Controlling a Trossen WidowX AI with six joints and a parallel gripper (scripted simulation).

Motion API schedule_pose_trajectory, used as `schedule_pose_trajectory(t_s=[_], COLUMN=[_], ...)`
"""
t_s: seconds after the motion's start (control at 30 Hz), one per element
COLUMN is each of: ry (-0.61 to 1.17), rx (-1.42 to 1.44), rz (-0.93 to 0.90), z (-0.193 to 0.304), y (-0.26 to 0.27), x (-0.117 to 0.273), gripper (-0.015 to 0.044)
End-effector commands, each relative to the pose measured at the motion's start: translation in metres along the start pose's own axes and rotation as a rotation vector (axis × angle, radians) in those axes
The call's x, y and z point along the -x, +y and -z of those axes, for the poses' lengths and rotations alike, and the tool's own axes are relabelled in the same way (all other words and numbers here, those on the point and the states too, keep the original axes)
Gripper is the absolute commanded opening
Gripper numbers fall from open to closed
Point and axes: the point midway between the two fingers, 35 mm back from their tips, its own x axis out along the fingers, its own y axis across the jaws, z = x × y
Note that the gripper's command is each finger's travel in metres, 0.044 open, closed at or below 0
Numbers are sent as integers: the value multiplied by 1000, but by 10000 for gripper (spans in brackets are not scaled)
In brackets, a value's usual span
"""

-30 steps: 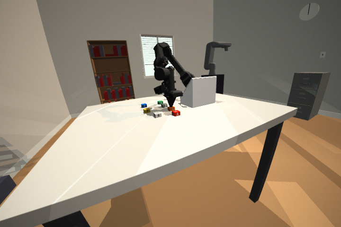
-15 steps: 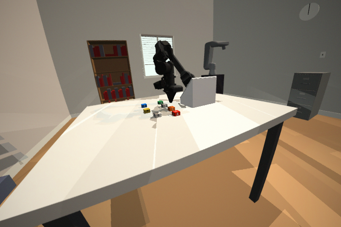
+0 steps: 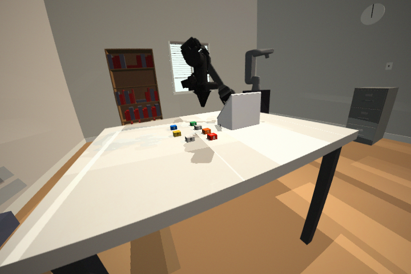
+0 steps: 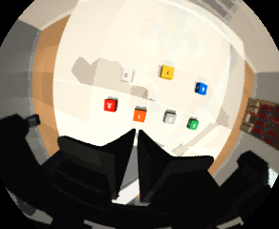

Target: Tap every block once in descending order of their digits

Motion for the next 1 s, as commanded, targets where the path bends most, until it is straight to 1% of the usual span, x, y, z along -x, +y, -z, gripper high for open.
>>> schedule_pose_trajectory(t_s=[0.0, 0.2, 0.4, 0.43, 0.53, 0.6, 0.97], ry=[-2, -4, -4, -3, -1, -5, -6], rx=[-3, -5, -6, -6, -6, -6, -7], rz=[-4, -4, -4, -2, 4, -1, -1], z=[-31, -79, -81, -81, -81, -81, -81], y=[17, 41, 42, 42, 42, 41, 41], x=[5, 1, -2, -11, -58, -78, -88], gripper=[20, 20, 20, 20, 20, 20, 20])
